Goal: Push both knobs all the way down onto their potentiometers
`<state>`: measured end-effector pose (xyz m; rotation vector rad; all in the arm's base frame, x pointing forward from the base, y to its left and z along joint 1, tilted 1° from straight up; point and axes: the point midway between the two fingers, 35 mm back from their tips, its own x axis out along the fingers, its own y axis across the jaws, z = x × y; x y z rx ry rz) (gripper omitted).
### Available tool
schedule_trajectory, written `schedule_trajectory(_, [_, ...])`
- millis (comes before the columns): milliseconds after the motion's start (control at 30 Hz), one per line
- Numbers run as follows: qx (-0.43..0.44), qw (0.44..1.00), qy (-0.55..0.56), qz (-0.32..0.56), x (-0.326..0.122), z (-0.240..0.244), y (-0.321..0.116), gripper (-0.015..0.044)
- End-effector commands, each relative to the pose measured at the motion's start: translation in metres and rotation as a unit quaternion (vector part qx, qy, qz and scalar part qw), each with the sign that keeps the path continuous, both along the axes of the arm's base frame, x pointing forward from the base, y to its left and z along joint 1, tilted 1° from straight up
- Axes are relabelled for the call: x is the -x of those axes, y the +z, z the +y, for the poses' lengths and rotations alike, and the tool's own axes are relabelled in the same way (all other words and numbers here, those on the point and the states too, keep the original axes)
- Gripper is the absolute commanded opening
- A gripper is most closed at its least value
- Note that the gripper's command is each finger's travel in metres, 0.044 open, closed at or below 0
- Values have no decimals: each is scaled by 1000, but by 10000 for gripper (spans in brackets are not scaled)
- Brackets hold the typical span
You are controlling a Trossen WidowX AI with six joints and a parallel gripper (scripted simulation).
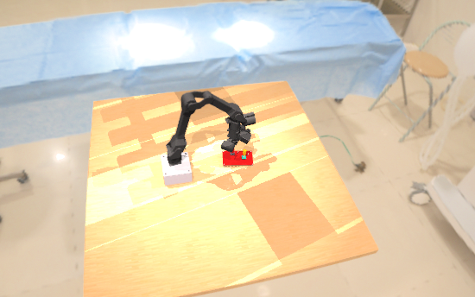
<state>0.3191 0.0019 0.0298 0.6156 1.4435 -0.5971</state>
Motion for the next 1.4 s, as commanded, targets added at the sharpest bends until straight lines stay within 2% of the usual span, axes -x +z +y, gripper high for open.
schedule_trajectory(0, [-1,1000,3,1,0,0,-4,0])
schedule_trajectory(767, [-1,1000,3,1,0,0,18,0])
schedule_trajectory(1033, [0,1000,0,8,3,0,11,210])
schedule_trajectory(1233, [-8,998,-54,-19,-12,-20,18,53])
schedule_trajectory(1300, [-7,999,-32,-19,-13,-20,19,0])
schedule_trajectory(1367, [-5,1000,-1,-19,-13,-21,19,0])
